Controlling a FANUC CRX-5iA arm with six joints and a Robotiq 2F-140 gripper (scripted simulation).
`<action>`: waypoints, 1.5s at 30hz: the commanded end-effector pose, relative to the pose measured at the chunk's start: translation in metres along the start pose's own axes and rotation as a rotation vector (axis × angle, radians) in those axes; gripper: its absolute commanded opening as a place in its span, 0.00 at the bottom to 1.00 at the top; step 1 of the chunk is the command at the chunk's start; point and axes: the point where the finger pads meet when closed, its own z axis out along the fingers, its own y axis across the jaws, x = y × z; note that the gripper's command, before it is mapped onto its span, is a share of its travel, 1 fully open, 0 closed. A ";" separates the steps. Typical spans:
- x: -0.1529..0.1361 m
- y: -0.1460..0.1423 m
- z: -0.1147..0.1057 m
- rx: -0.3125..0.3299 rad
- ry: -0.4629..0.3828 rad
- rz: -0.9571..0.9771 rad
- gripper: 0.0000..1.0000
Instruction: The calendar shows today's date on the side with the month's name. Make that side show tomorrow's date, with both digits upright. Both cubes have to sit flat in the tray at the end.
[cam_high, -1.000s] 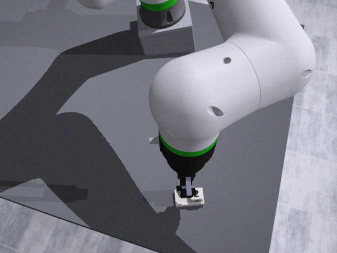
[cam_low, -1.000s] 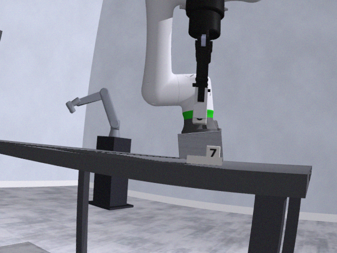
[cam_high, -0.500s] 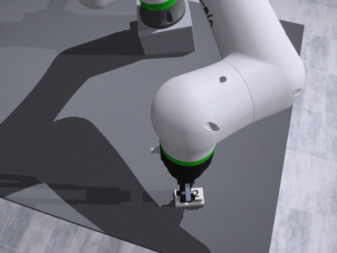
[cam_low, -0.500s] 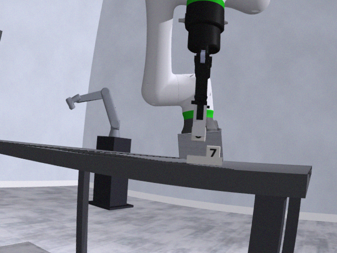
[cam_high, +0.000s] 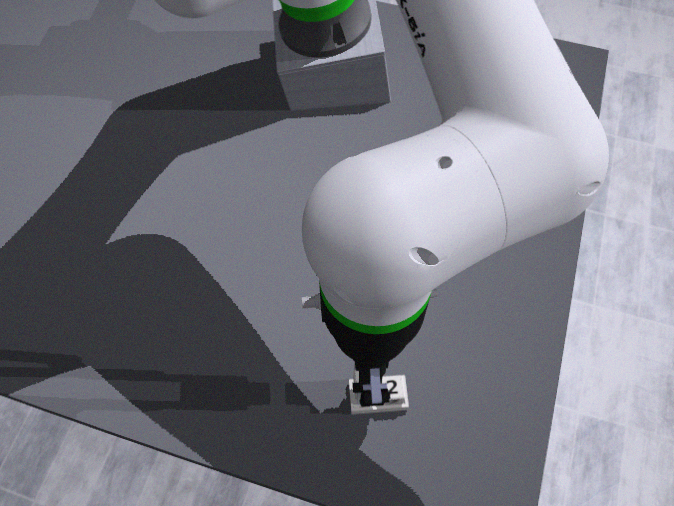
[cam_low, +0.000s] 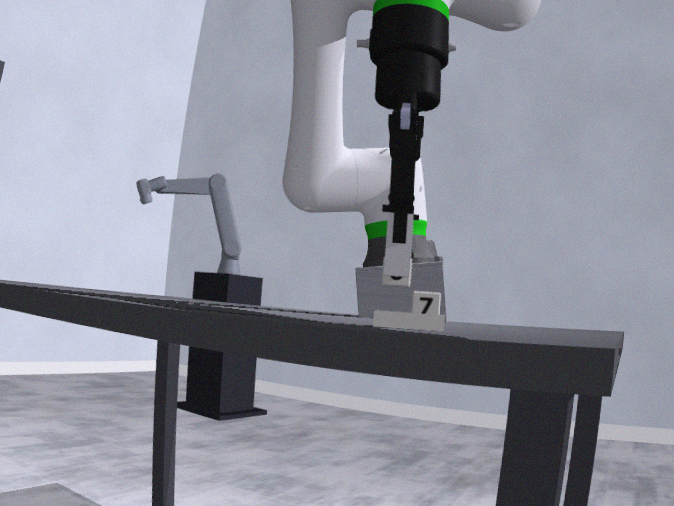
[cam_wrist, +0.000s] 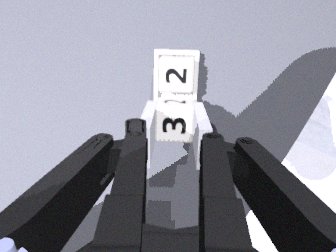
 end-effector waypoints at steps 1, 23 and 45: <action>0.000 0.000 0.000 0.000 0.000 0.000 0.24; 0.000 0.000 0.000 0.000 0.000 0.000 0.24; 0.000 0.000 0.007 0.000 0.000 0.000 0.24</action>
